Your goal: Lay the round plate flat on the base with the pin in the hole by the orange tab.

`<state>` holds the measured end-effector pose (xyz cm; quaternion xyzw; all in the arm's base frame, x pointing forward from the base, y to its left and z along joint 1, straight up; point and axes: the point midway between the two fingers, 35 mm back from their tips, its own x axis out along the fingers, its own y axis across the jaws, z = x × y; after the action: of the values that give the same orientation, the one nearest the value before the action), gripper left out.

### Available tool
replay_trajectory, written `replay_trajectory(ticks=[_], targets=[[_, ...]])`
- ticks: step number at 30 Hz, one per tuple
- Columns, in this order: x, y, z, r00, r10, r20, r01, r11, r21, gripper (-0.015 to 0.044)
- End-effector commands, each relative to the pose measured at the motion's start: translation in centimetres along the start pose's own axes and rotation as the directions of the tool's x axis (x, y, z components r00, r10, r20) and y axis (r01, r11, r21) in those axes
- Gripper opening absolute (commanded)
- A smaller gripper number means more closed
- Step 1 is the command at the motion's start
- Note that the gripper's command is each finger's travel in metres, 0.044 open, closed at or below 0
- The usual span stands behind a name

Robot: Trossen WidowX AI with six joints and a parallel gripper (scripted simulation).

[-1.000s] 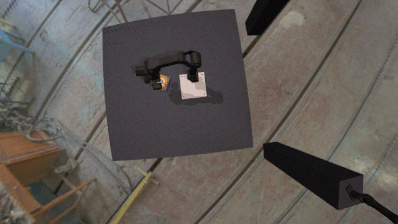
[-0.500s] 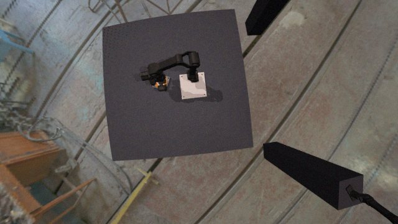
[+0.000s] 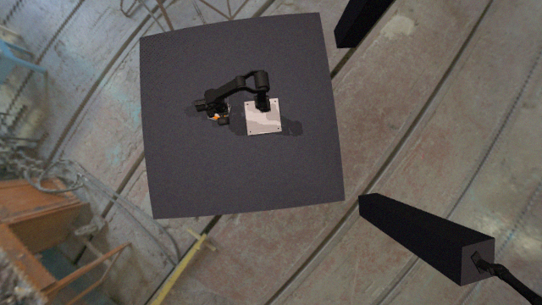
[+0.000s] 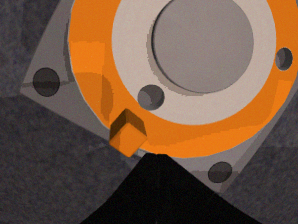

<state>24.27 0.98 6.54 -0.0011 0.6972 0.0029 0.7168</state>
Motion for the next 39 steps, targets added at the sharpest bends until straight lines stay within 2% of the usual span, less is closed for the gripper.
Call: replay_trajectory(ticks=[1, 39], targets=[[0.3, 0.3, 0.0, 1.0, -0.004, -0.011, 0.004, 1.0, 0.001, 0.0], [0.1, 3.8, 4.0, 1.0, -0.001, -0.008, 0.001, 1.0, 0.001, 0.0]])
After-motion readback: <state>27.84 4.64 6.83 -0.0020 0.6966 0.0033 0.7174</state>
